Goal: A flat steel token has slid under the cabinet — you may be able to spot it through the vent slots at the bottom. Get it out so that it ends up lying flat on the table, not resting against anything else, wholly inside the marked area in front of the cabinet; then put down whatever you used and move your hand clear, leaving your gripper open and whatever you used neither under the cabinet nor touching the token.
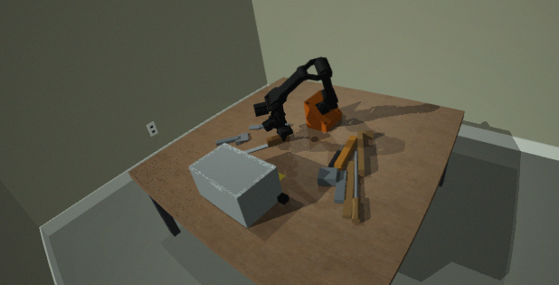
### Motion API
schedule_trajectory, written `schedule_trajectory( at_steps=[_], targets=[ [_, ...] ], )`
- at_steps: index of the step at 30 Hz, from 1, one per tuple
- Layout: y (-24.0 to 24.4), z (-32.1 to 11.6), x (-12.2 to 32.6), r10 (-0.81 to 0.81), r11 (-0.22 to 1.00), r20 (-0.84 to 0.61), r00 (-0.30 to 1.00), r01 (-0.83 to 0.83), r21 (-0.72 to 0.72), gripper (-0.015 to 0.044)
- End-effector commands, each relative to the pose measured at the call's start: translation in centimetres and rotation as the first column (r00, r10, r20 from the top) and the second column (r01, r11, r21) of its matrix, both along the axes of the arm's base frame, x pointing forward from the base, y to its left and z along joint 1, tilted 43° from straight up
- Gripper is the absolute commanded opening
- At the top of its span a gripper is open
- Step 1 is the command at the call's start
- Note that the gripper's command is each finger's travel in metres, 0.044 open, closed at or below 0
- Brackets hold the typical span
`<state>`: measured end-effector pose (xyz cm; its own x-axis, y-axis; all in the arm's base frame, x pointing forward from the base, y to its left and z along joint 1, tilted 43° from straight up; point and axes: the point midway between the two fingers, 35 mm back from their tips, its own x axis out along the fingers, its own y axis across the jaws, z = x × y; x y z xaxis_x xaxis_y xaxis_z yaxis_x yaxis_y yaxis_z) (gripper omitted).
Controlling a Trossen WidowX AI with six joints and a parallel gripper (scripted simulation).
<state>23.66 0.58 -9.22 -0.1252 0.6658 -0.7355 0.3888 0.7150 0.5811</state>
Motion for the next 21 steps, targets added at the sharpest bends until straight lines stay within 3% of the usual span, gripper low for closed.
schedule_trajectory(
  at_steps=[1, 21],
  targets=[
    [0.3, 0.4, 0.2, -0.013, 1.0, -0.004, 1.0, 0.013, -0.001, 0.0],
    [2.2, 2.0, 1.1, -0.029, 1.0, -0.018, 0.999, 0.029, -0.002, 0.0]
  ],
)
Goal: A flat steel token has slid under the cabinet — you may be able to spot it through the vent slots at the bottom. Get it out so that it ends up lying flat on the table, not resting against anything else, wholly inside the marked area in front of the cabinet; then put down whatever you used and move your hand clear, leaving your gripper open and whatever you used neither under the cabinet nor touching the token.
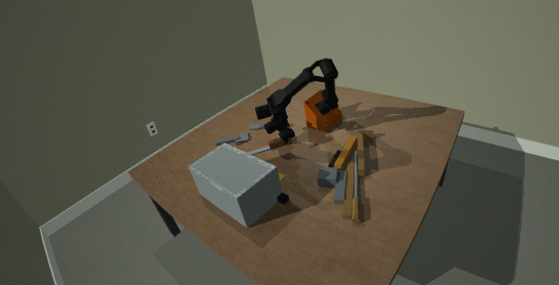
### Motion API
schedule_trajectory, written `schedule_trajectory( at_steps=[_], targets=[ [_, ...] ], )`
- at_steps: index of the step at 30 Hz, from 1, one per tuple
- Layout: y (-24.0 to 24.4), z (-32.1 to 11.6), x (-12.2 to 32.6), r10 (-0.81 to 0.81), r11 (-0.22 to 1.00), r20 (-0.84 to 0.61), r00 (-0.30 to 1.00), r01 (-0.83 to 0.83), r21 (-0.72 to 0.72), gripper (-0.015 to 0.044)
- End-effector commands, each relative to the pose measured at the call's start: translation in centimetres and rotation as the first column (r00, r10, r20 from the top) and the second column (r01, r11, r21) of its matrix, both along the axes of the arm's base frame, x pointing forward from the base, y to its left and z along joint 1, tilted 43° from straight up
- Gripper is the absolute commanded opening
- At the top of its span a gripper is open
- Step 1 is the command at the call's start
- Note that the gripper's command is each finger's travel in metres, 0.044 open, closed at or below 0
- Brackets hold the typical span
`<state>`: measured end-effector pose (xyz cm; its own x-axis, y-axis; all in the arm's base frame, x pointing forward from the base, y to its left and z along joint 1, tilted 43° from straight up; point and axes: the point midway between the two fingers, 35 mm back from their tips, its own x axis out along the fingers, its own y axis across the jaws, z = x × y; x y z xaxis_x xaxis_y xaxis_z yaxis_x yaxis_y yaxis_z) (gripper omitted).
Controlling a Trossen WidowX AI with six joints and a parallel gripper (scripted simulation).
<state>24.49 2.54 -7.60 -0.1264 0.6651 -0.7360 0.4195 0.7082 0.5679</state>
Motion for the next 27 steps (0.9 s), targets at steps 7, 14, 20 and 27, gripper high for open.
schedule_trajectory(
  at_steps=[7, 14, 20, 27],
  targets=[
    [0.9, 1.0, 0.5, -0.006, 1.0, 0.004, 1.0, 0.006, 0.003, 0.0],
    [1.7, 1.6, 0.7, -0.007, 1.0, 0.003, 1.0, 0.007, 0.004, 0.0],
    [2.2, 2.1, 0.8, -0.008, 1.0, 0.003, 1.0, 0.008, 0.004, 0.0],
    [2.8, 2.6, 0.6, -0.008, 1.0, 0.002, 1.0, 0.008, 0.005, 0.0]
  ],
)
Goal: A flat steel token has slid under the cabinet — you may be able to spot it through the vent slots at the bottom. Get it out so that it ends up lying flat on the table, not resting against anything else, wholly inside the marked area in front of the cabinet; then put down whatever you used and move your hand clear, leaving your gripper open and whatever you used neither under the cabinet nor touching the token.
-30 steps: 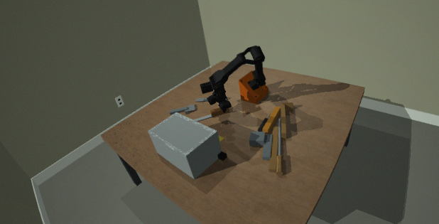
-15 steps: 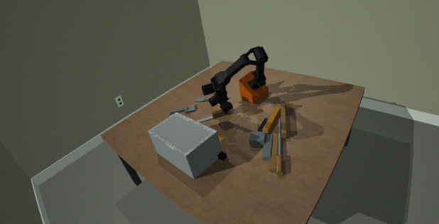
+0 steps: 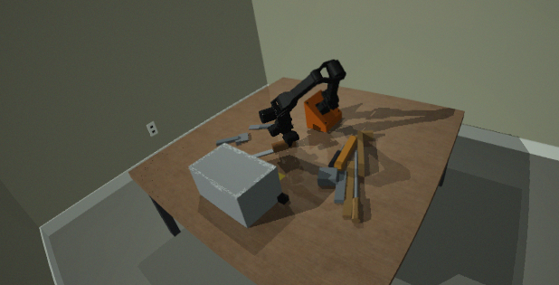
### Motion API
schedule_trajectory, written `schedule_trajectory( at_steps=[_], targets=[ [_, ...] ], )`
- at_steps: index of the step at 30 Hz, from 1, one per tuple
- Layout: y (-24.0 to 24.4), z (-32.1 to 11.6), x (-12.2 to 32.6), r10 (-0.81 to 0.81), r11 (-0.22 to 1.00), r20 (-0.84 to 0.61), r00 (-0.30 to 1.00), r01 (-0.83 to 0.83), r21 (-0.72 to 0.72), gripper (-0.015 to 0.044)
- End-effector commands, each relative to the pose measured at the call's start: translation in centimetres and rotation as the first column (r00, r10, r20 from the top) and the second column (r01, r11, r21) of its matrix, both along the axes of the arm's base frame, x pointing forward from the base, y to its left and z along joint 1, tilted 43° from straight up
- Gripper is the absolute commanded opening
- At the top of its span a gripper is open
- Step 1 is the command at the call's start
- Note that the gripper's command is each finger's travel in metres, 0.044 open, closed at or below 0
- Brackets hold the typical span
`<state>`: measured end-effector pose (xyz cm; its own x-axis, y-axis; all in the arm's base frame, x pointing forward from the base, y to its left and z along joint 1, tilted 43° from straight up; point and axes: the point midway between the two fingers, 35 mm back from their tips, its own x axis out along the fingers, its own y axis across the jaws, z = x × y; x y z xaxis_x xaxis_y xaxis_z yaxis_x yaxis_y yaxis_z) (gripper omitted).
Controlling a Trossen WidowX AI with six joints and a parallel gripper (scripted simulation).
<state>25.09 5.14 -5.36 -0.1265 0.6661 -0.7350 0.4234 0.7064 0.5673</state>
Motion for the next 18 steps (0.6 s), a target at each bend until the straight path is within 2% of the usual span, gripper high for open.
schedule_trajectory(
  at_steps=[1, 18],
  targets=[
    [0.3, 0.4, 0.0, -0.005, 1.0, 0.005, 1.0, 0.005, 0.004, 0.0],
    [1.6, 1.7, -0.3, -0.005, 1.0, 0.004, 1.0, 0.005, 0.004, 0.0]
  ],
)
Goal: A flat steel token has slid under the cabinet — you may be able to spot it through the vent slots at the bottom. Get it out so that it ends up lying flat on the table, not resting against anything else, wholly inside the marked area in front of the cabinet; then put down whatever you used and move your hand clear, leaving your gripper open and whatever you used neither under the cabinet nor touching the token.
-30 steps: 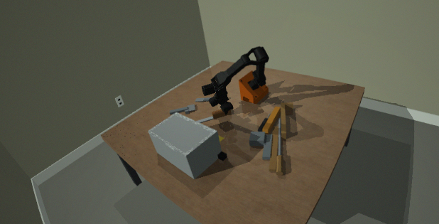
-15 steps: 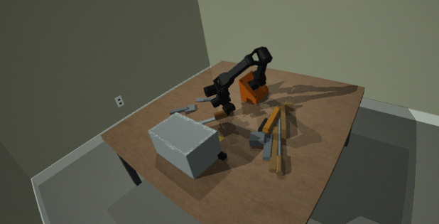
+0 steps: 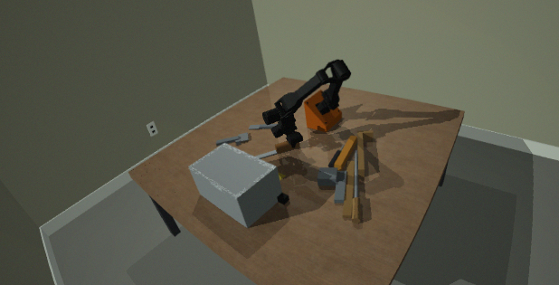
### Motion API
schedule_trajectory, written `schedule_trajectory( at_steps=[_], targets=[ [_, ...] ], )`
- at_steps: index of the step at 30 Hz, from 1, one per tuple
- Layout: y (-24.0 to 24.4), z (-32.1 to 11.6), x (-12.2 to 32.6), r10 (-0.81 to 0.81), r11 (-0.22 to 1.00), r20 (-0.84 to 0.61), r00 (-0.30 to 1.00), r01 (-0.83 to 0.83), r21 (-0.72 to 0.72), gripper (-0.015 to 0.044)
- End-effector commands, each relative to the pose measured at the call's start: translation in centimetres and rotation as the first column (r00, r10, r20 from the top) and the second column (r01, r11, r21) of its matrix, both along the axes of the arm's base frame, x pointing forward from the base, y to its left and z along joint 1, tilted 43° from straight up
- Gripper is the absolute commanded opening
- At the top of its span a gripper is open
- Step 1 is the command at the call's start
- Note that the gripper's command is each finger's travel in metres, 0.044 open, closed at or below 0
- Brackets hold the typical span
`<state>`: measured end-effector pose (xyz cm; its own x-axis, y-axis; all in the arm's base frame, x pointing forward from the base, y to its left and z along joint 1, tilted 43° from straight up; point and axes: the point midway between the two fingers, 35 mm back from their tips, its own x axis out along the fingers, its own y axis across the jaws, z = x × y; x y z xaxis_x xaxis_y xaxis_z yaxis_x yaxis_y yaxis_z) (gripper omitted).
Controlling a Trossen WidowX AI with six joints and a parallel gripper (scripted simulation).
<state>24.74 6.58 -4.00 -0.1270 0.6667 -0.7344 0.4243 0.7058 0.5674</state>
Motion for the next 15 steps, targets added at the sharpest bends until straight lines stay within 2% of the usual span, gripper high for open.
schedule_trajectory(
  at_steps=[1, 15],
  targets=[
    [0.3, 0.4, 0.0, -0.005, 1.0, 0.005, 1.0, 0.005, 0.004, 0.0],
    [1.4, 1.5, -0.2, -0.005, 1.0, 0.005, 1.0, 0.005, 0.004, 0.0]
  ],
)
